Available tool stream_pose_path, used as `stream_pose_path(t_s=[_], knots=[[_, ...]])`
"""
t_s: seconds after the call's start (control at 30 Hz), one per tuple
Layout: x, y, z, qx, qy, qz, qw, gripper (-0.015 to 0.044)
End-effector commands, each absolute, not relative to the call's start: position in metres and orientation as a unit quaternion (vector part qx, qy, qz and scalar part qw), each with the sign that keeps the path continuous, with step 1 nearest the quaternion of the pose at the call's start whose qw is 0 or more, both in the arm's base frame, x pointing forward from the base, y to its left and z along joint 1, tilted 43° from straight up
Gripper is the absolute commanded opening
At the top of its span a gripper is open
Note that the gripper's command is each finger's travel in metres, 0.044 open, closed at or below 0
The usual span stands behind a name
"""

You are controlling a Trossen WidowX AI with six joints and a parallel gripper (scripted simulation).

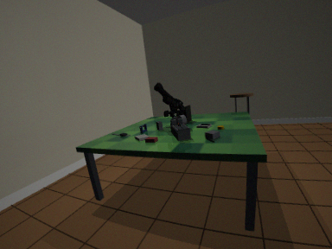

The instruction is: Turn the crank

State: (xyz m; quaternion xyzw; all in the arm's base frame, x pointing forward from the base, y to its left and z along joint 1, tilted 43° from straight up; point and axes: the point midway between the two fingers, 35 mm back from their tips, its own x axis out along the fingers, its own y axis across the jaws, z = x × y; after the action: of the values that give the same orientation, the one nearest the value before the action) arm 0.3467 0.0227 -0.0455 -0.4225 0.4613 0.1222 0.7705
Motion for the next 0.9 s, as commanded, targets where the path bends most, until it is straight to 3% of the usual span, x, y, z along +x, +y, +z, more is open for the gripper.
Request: stream_pose_path(t_s=[0.0,0.87], knots=[[0.3505,0.0227,-0.0369,-0.423,0.453,0.119,0.776,0.0],[0.3549,0.0201,-0.0311,-0.423,0.453,0.119,0.776,0.0]])
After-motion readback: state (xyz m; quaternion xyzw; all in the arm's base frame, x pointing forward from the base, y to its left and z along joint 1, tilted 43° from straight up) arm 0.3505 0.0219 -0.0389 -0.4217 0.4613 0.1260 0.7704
